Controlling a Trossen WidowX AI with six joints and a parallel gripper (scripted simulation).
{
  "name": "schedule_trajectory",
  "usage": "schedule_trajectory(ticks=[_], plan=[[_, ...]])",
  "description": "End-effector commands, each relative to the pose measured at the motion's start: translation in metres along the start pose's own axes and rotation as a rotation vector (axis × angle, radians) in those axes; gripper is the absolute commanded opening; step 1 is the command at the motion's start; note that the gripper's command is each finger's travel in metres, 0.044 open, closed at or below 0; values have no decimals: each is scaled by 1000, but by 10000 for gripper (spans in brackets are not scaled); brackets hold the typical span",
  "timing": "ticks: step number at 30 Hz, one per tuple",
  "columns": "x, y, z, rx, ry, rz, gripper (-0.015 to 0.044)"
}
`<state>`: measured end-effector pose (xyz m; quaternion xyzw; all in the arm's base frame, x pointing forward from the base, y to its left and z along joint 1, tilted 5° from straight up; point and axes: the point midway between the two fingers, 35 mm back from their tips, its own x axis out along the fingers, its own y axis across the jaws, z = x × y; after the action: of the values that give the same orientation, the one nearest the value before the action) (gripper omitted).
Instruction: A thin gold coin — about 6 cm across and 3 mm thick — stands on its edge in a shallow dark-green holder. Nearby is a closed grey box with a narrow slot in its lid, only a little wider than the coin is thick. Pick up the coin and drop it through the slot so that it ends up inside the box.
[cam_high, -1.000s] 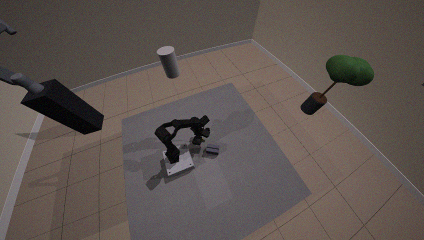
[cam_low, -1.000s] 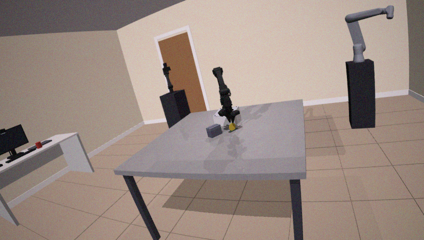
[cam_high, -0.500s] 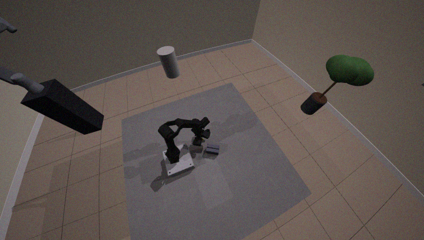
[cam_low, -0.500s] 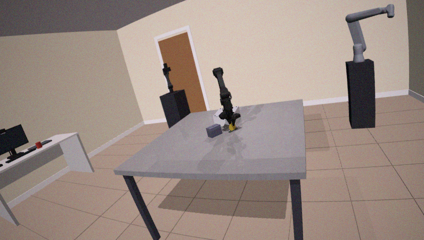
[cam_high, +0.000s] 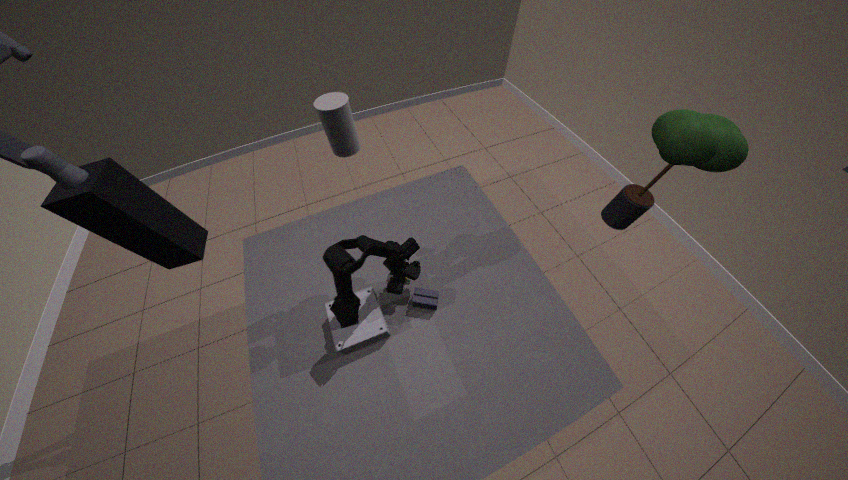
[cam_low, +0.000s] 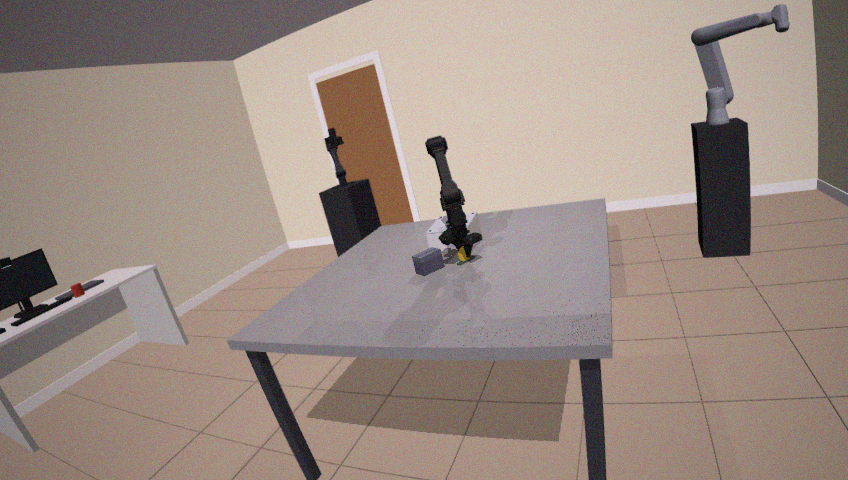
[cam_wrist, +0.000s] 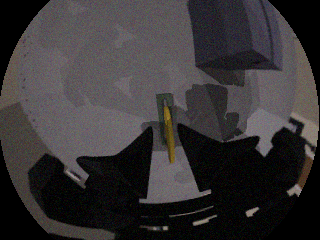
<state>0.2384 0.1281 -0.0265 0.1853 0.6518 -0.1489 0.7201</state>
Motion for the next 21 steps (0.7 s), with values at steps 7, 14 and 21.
schedule_trajectory(ticks=[7, 14, 21], plan=[[10, -3, -2, -2, 1, -5, 82], [10, -3, -2, -2, 1, -5, 0], [8, -3, -1, -2, 1, -5, 0]])
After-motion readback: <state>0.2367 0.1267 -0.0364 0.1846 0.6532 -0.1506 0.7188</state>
